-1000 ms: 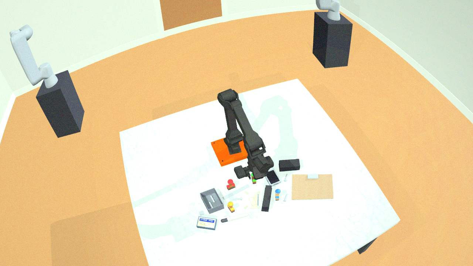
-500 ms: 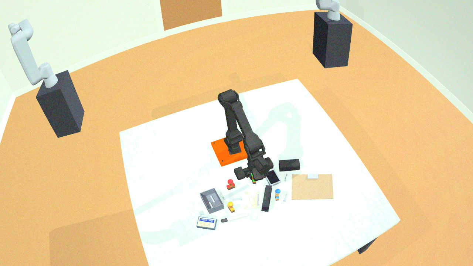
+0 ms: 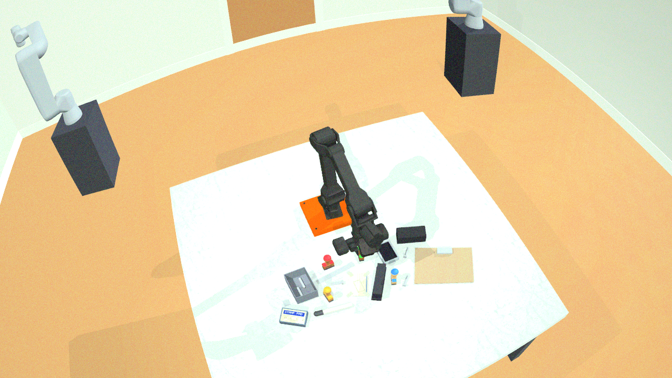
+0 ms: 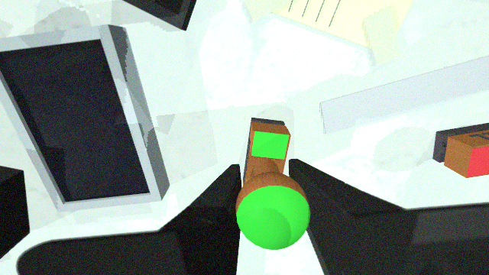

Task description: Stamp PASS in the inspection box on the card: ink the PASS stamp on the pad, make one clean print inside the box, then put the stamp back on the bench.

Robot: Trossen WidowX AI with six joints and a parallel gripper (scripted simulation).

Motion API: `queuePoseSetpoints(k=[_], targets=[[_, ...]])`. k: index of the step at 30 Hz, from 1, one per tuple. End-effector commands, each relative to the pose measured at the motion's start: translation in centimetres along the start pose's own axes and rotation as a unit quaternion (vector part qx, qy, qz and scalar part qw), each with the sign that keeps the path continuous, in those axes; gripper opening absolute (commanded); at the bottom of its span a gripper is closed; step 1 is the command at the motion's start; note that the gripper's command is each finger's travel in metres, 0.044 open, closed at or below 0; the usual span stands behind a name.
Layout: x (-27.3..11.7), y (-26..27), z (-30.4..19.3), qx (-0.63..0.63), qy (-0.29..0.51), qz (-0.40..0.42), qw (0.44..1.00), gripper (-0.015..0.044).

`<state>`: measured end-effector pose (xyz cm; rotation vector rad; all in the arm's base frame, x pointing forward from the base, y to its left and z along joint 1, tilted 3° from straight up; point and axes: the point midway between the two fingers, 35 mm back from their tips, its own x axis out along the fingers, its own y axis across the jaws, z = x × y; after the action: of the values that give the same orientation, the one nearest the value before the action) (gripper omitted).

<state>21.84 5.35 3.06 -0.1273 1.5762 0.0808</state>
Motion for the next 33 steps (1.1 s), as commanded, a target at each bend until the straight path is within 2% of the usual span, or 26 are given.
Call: queuePoseSetpoints(k=[1, 33], targets=[[-0.2, 0.0, 0.0, 0.0, 0.001, 0.0, 1.0, 0.0], [-1.7, 0.0, 0.1, 0.0, 0.001, 0.001, 1.0, 0.0]])
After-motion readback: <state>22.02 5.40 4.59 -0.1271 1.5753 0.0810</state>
